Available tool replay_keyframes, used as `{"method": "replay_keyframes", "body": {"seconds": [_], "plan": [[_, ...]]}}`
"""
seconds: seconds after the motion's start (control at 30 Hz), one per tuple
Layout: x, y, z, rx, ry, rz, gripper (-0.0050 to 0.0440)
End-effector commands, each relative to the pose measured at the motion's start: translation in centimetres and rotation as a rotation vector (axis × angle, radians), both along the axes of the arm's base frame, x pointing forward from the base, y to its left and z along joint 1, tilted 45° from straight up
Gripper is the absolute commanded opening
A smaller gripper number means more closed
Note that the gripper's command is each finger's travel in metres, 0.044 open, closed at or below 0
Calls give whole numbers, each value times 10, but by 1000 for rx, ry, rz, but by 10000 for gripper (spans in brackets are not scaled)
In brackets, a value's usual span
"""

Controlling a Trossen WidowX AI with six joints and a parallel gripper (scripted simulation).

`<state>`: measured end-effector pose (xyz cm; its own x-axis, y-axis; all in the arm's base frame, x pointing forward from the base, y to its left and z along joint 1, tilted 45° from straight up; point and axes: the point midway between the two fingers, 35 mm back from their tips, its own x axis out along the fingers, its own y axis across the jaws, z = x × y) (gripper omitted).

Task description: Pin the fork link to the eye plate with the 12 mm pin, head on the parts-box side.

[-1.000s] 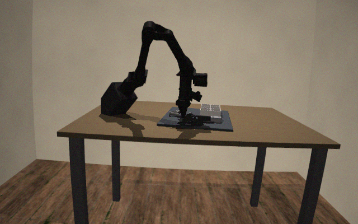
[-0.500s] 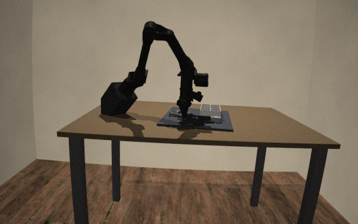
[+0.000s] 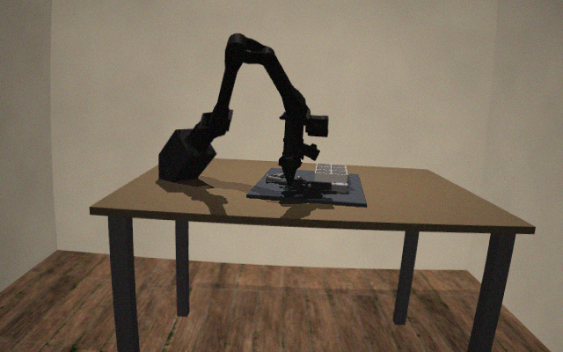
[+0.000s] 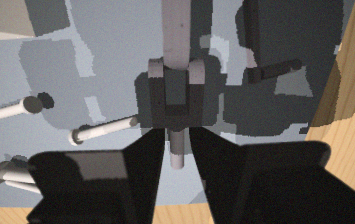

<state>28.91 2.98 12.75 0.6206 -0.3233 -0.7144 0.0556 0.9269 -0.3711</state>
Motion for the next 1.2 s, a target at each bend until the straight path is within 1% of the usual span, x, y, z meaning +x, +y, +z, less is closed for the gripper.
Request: {"method": "replay_keyframes", "body": {"seconds": [0.0,0.7,0.97,1.17], "plan": [[0,0,0,7,-12,0,100],[-4,-1,-4,7,-12,0,100],[-20,7,14,7,-12,0,100],[-22,8,17,7,-12,0,100]]}}
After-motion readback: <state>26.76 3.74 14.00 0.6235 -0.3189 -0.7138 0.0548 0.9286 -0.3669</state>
